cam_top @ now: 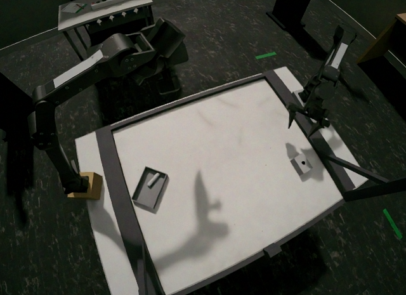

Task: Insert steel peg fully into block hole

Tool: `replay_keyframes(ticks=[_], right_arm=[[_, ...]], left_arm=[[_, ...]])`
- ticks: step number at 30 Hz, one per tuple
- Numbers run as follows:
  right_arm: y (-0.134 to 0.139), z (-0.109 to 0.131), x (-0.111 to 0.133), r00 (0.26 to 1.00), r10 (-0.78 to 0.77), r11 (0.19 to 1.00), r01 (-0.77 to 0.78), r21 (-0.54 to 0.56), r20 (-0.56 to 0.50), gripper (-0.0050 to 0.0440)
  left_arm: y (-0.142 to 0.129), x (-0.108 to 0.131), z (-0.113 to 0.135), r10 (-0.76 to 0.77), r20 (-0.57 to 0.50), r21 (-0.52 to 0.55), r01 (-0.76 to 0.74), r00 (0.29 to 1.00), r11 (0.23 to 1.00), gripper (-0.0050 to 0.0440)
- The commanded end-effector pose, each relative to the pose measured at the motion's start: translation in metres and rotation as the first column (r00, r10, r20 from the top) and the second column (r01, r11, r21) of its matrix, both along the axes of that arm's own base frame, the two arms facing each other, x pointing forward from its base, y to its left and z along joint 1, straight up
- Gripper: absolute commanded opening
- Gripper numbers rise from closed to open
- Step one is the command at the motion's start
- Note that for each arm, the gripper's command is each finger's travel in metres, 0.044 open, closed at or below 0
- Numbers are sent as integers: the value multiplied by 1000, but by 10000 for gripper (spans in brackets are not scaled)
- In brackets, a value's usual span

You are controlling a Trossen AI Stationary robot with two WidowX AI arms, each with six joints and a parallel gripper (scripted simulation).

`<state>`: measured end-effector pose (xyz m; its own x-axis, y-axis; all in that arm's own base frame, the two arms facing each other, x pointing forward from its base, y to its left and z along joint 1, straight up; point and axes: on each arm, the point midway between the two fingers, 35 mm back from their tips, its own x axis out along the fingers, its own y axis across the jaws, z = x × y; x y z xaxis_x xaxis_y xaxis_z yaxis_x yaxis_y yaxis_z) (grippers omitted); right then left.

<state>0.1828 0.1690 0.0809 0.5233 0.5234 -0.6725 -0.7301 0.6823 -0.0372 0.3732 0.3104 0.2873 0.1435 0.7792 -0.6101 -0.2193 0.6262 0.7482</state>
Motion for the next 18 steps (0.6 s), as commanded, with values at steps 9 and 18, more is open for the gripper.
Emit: replay_keyframes(ticks=[9, 18], right_arm=[[2, 6, 2, 1000, 0, 1000, 0, 11, 13, 440], [2, 6, 2, 1000, 0, 1000, 0, 11, 13, 440]], left_arm=[[-1, -3, 12, 0, 25, 14, 0, 1000, 1000, 440], [-1, -3, 12, 0, 25, 14, 0, 1000, 1000, 440]])
